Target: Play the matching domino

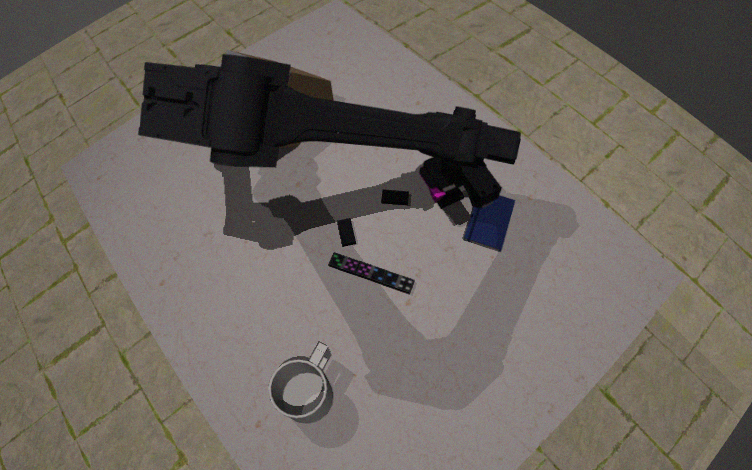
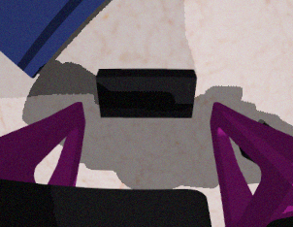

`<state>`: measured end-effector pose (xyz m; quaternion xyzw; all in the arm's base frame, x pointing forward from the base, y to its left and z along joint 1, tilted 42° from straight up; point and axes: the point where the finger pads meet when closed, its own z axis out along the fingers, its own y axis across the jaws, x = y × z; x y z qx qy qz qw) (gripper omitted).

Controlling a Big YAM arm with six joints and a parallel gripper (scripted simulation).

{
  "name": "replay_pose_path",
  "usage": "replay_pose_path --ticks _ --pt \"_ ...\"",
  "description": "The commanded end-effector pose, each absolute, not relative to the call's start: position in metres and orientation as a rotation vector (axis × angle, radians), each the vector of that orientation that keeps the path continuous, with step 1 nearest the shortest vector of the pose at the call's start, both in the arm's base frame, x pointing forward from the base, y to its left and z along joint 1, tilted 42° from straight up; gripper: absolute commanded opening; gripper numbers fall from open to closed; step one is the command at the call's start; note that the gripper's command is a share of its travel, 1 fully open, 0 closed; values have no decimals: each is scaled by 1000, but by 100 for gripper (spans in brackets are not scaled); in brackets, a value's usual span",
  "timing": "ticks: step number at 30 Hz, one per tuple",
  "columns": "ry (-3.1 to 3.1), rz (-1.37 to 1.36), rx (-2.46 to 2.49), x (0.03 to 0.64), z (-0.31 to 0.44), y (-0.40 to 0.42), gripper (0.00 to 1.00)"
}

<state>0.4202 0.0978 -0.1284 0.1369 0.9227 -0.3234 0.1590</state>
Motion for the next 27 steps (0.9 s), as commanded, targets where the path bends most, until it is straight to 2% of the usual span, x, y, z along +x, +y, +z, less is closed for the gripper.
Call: replay_pose_path --ticks 1,27 --pt "2622 -900 409 429 -124 102 73" --pt "2608 -883 431 436 -121 103 73"
